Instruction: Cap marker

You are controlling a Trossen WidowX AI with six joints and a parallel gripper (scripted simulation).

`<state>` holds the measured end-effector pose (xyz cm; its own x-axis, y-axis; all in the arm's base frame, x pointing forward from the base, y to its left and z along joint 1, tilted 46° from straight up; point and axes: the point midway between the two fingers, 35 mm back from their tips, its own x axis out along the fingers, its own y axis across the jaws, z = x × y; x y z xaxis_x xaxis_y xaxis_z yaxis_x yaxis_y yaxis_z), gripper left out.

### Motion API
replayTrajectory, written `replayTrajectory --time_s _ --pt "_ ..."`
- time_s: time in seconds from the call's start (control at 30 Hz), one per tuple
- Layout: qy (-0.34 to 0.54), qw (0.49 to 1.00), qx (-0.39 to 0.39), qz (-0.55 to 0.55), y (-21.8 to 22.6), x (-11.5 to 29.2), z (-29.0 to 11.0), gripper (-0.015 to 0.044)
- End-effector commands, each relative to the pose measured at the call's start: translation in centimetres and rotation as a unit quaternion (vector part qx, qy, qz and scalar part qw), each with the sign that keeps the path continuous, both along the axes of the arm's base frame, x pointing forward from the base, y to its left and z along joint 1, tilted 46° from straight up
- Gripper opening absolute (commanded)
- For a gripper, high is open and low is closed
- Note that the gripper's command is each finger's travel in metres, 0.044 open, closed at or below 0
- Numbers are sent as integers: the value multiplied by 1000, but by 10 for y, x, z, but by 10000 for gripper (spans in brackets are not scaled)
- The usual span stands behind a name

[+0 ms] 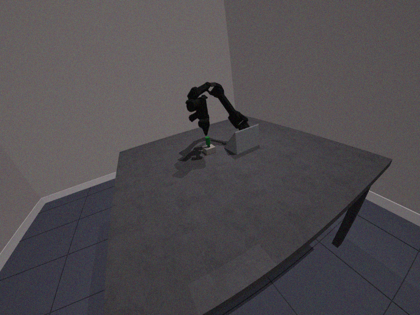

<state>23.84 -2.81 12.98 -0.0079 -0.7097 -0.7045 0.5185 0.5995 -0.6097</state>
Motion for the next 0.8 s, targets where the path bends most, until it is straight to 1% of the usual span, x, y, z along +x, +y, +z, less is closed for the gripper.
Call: replayTrajectory --time_s 0.0,0.07,0.17,0.23,0.57,0.77 --pt "3 1000 0 -7 8 -3 9 440" --pt "23 1000 0 13 7 -3 8 387" --pt "111 989 1 102 4 -2 3 309" --pt "151 978 1 141 3 -1 1 256" --pt "156 977 1 146 3 -1 1 0" --pt "156 977 1 146 3 -1 1 0"
